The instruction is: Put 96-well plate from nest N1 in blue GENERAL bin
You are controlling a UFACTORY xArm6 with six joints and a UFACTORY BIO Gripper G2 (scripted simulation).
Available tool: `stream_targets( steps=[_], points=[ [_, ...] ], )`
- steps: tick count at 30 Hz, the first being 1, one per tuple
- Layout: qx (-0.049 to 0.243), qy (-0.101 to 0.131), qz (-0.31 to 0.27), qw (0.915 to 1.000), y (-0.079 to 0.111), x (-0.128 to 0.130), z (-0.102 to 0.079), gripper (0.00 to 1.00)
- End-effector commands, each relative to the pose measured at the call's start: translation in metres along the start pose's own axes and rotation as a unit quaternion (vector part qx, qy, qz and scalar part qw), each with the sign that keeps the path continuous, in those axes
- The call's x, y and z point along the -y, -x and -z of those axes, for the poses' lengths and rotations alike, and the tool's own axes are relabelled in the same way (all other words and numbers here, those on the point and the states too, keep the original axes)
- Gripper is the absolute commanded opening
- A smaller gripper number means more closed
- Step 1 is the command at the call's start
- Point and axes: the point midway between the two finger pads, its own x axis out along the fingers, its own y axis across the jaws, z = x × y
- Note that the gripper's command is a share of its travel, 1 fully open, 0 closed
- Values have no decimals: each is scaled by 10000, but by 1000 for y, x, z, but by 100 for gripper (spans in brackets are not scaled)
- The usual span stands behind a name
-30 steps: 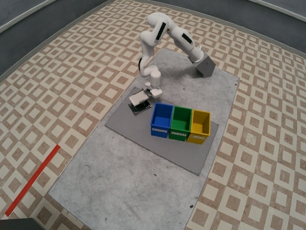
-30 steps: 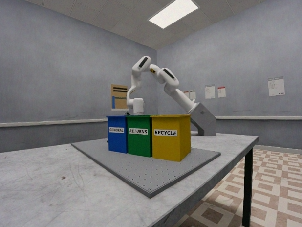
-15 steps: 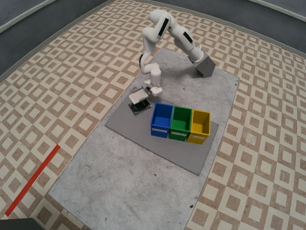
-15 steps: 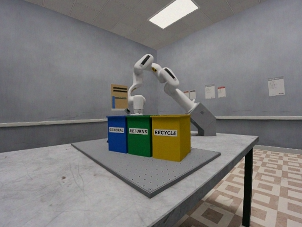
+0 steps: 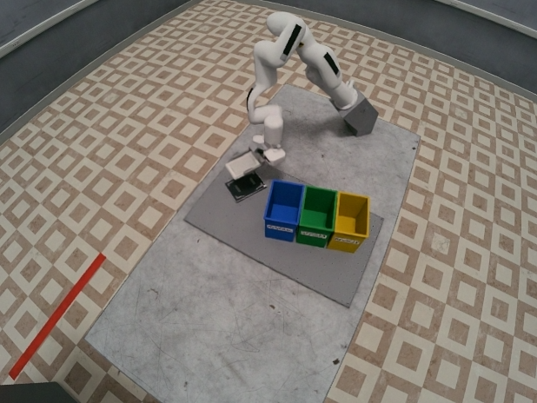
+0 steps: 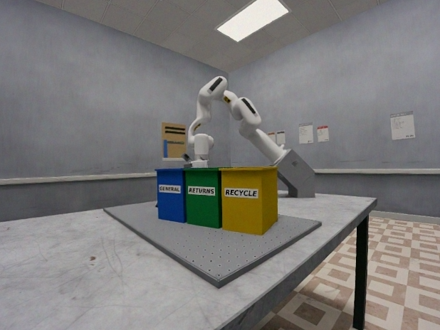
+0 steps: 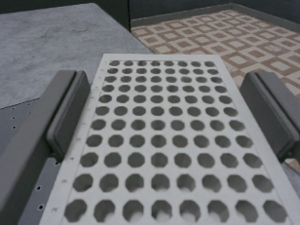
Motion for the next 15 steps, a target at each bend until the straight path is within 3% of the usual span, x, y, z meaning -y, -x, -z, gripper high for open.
stream_targets(
  steps=[1, 15],
  points=[
    [-11, -3, -2, 10000, -1, 0, -8, 0],
    [-11, -3, -2, 10000, -1, 0, -28, 0]
  ],
)
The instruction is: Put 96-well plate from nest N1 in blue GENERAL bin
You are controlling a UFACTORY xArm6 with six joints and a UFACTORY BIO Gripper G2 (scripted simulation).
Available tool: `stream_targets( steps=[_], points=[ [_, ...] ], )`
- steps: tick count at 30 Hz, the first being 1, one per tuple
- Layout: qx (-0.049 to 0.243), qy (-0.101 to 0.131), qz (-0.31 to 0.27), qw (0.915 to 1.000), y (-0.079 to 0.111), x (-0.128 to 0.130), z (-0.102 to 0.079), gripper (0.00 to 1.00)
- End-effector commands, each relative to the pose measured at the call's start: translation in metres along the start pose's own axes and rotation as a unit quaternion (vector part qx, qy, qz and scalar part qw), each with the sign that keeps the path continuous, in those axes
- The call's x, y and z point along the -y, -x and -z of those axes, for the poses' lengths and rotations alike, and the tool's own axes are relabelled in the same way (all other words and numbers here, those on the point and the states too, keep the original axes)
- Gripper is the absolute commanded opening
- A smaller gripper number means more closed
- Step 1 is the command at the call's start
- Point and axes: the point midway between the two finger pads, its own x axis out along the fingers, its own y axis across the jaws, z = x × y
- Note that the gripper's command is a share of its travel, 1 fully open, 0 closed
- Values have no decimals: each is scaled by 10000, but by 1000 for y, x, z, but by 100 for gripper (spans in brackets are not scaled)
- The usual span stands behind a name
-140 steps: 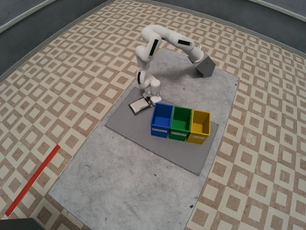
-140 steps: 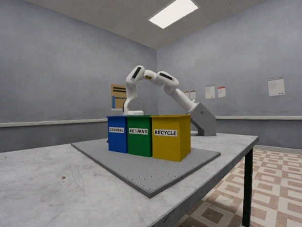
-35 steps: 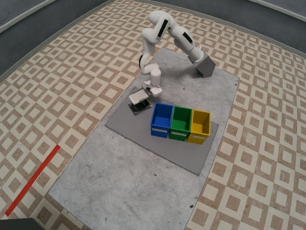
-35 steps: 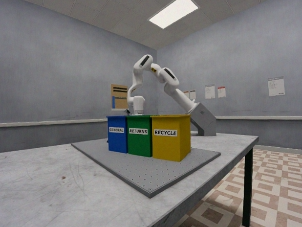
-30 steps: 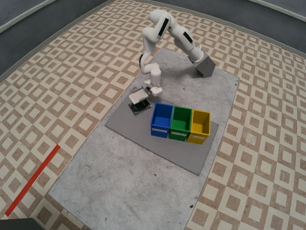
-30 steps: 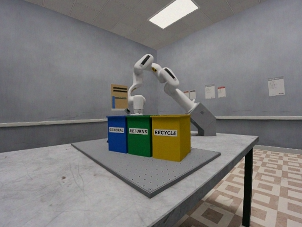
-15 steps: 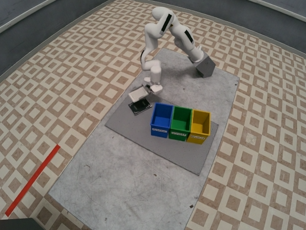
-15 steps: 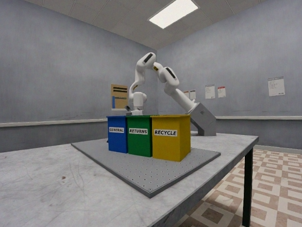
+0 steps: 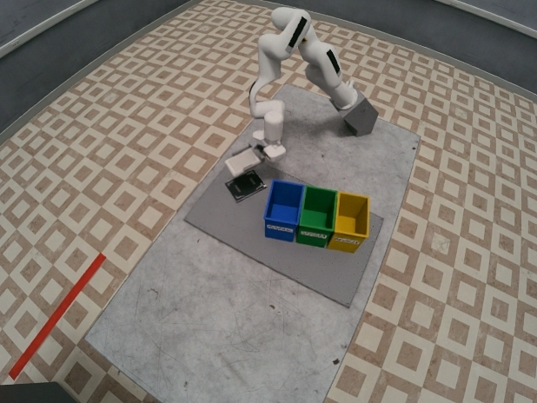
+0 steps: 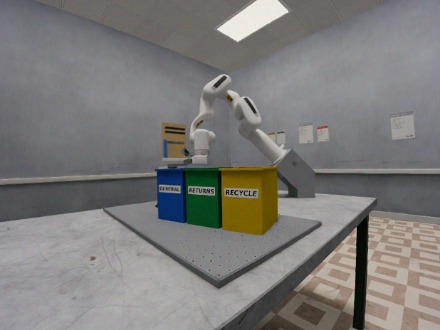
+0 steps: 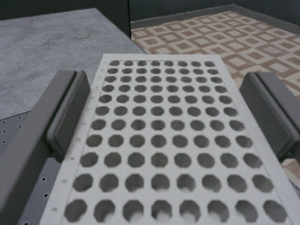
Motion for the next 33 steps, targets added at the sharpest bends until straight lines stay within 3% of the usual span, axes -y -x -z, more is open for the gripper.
stream_targets(
  steps=[1, 20, 33],
  points=[
    [-8, -3, -3, 10000, -1, 0, -6, 0],
    [-8, -4, -2, 10000, -1, 0, -35, 0],
    [-8, -4, -2, 10000, -1, 0, -35, 0]
  ],
)
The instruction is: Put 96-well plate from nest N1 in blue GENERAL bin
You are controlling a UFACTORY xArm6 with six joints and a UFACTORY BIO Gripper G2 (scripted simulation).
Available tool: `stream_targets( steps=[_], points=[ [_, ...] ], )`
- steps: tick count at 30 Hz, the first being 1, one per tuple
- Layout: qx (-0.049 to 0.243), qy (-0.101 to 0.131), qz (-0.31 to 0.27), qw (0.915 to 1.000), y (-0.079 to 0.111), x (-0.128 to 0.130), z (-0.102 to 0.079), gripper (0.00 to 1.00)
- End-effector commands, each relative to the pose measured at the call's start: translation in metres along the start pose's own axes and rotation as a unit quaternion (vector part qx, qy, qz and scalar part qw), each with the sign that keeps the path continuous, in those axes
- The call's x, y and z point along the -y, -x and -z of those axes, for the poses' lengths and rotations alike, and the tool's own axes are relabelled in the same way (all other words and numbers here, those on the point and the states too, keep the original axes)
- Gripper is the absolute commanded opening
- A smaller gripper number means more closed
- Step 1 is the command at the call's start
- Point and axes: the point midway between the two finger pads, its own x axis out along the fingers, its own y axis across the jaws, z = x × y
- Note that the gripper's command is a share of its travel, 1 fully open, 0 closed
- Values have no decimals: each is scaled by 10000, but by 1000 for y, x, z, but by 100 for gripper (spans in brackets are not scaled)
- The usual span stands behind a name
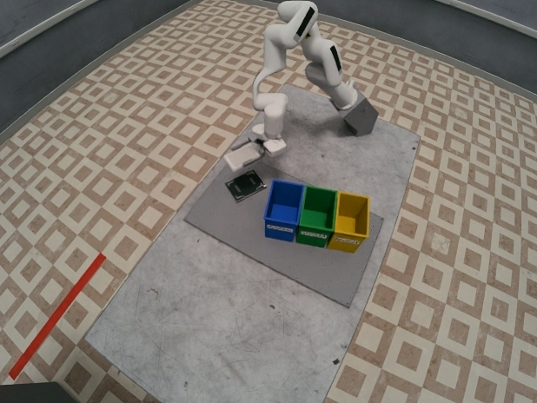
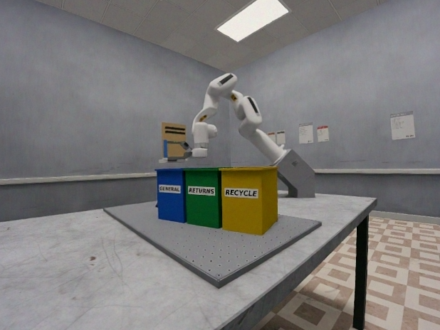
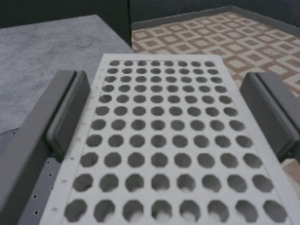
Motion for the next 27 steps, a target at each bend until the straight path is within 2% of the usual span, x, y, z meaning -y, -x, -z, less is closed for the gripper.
stream_targets(
  steps=[1, 2, 8, 12, 16, 18, 22, 27],
  points=[
    [13, -5, 2, 10000, -1, 0, -1, 0],
    [13, -5, 2, 10000, -1, 0, -1, 0],
    [14, -3, -996, 9950, 3, -20, 0, 0],
    [14, -2, -1657, 9862, 5, -33, 0, 0],
    [14, -1, -2310, 9729, 7, -46, 1, 0],
    [14, -1, -2310, 9729, 7, -46, 1, 0],
    [15, 0, -2953, 9554, 9, -59, 1, 0],
    [15, 2, -3738, 9275, 12, -76, 2, 0]
  ],
)
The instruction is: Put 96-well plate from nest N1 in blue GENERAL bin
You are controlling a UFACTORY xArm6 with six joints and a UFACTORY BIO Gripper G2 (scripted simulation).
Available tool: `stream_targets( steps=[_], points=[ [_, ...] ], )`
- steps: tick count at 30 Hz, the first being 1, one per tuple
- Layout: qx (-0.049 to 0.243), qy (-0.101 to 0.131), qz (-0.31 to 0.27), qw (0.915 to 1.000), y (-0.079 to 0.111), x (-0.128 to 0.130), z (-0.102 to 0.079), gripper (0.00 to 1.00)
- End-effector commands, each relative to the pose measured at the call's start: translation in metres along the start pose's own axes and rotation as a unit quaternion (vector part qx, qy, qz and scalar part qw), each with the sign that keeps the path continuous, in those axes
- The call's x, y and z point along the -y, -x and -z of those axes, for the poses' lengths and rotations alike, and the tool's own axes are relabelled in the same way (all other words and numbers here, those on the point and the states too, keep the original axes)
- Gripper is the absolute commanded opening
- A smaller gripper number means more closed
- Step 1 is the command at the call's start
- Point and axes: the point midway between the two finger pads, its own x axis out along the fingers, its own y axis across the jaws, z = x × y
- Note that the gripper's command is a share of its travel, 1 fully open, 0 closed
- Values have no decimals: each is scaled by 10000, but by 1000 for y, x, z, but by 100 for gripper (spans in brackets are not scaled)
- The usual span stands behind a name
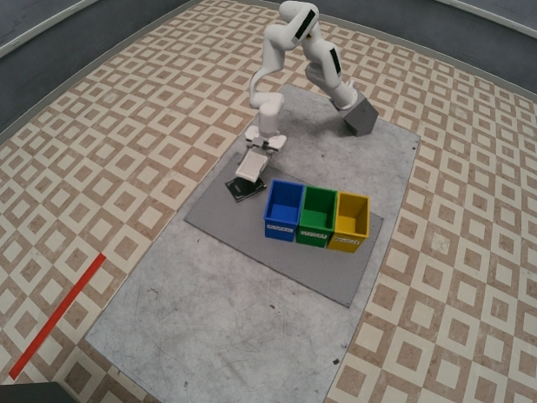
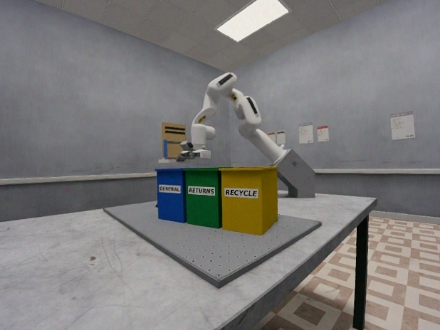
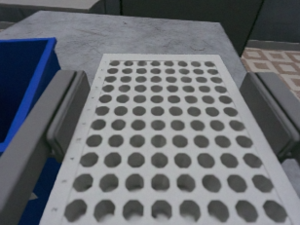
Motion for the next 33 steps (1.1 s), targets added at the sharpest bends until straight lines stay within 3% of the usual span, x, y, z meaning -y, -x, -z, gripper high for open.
stream_targets(
  steps=[1, 33],
  points=[
    [-52, -143, -1022, 9947, -10, -16, 0, 0],
    [-51, -147, -1040, 9945, -48, -101, 1, 0]
  ],
)
